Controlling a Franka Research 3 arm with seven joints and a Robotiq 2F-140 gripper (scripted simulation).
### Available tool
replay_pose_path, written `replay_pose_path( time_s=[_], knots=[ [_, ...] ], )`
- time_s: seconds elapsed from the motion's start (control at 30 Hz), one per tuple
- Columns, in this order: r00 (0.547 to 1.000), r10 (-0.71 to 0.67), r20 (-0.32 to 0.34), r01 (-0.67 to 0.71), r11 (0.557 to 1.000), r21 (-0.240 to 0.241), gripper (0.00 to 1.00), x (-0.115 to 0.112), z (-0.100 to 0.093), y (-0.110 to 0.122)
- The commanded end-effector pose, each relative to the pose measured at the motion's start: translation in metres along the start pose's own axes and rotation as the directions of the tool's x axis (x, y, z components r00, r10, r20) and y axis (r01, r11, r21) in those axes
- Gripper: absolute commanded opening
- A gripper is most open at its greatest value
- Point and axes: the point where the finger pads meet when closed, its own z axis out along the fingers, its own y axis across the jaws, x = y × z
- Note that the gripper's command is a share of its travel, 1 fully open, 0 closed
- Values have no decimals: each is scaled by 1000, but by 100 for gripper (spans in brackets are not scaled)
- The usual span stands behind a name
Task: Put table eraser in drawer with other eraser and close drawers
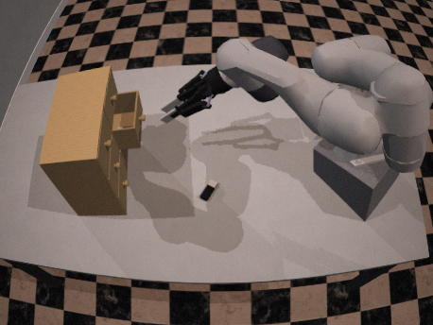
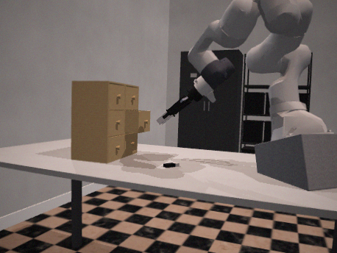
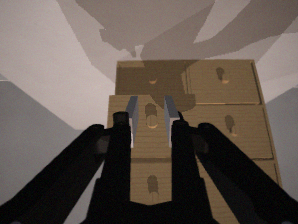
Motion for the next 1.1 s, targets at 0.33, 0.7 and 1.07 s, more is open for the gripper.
replay_pose_path(
  time_s=[0.33, 0.7, 1.07],
  knots=[
    [1000, -7, 3, 7, 1000, -3, 20, 11, -39, 1],
    [1000, -6, -22, 6, 1000, -3, 20, 11, -43, 1],
    [978, -6, -206, 6, 1000, -3, 20, 9, -74, 1]
  ],
)
